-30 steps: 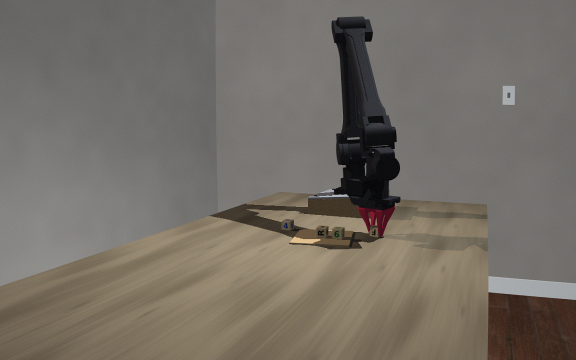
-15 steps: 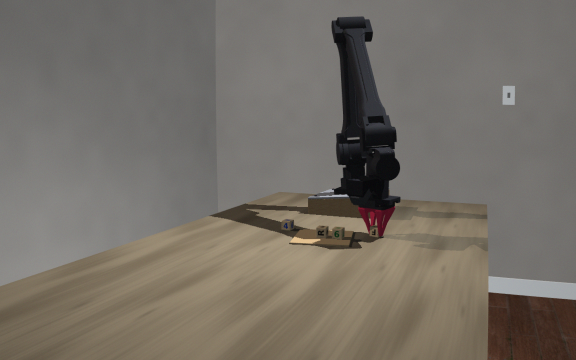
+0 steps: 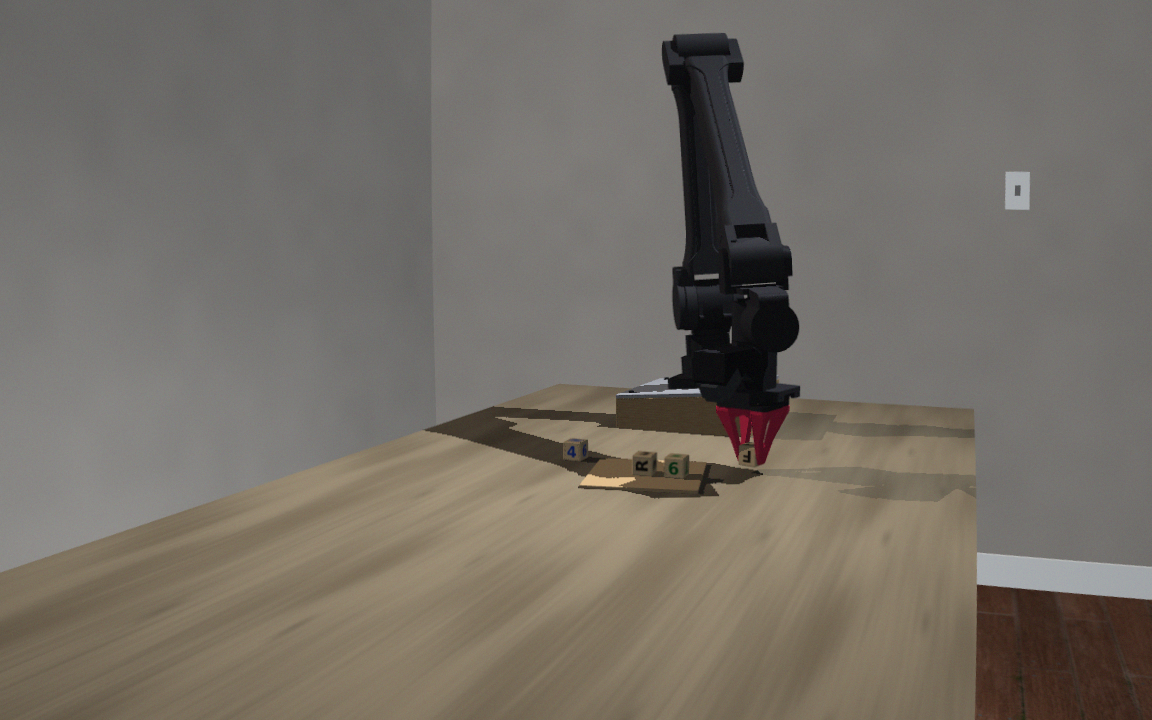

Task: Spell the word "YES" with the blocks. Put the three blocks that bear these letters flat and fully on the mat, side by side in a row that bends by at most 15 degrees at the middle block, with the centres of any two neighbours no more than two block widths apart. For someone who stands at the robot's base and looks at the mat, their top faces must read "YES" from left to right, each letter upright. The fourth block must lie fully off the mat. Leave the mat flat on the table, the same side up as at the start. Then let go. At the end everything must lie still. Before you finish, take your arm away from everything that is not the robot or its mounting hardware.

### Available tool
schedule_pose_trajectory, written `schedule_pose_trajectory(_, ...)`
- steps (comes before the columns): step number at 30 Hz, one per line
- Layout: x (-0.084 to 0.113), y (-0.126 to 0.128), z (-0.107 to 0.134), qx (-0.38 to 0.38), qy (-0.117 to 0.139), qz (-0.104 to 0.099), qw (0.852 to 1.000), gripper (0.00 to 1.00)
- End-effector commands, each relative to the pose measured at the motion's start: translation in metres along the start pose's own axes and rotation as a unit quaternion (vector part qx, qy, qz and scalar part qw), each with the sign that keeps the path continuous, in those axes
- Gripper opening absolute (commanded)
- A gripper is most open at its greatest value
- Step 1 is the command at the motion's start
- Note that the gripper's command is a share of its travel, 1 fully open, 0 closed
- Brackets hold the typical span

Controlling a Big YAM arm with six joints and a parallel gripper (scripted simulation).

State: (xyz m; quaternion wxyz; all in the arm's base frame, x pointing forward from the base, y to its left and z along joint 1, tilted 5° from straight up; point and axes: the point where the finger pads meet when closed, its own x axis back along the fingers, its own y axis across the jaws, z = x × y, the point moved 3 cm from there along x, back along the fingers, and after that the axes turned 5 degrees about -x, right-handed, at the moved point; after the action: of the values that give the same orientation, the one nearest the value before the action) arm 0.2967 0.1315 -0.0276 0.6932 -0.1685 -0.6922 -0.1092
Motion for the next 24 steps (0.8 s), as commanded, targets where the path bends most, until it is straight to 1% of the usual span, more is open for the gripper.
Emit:
schedule_pose_trajectory(1, 0.035, 0.021, -0.014, 0.0, -0.02, -0.022, 1.0, 0.21)
schedule_pose_trajectory(7, 0.083, 0.019, -0.015, -0.003, -0.021, -0.025, 0.999, 0.21)
schedule_pose_trajectory(10, 0.104, 0.02, -0.014, -0.002, -0.022, -0.026, 0.999, 0.21)
schedule_pose_trajectory(12, 0.104, 0.02, -0.014, -0.002, -0.022, -0.026, 0.999, 0.21)
schedule_pose_trajectory(13, 0.097, 0.017, -0.015, -0.005, -0.012, -0.014, 1.0, 0.21)
schedule_pose_trajectory(14, 0.101, 0.017, -0.014, -0.005, -0.012, -0.014, 1.0, 0.21)
schedule_pose_trajectory(16, 0.093, 0.006, -0.003, -0.002, 0.0, 0.0, 1.0, 0.21)
schedule_pose_trajectory(19, 0.097, 0.008, -0.004, -0.002, -0.004, -0.005, 1.0, 0.21)
schedule_pose_trajectory(24, 0.097, 0.008, -0.005, -0.002, -0.005, -0.006, 1.0, 0.21)
